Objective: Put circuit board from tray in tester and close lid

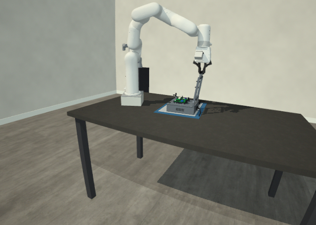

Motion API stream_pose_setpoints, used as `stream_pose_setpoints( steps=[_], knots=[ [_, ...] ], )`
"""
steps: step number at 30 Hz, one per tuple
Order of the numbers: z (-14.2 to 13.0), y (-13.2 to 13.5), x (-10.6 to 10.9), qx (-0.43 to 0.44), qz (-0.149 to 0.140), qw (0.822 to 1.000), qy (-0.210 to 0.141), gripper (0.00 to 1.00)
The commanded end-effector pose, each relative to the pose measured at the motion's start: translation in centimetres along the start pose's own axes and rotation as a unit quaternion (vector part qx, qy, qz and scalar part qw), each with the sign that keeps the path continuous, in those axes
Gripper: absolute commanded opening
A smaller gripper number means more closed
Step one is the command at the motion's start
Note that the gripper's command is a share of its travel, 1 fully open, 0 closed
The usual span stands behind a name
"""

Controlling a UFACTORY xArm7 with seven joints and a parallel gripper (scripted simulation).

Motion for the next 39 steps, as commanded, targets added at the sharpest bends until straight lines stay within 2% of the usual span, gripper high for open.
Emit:
stream_pose_setpoints(
  steps=[1,39],
  knots=[
    [0.0,0.3,0.2,0.000,0.001,1.000,0.000,0.00],
    [0.6,4.6,0.2,0.000,0.001,1.000,0.000,0.00]
  ],
)
Point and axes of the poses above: the point where the finger pads meet when closed, its own x axis back along the fingers, its own y axis across the jaws, z = x × y, the point moved 7 cm from there along x, back along the fingers, and after that the axes turned 8 degrees about -x, right-handed, at the moved point
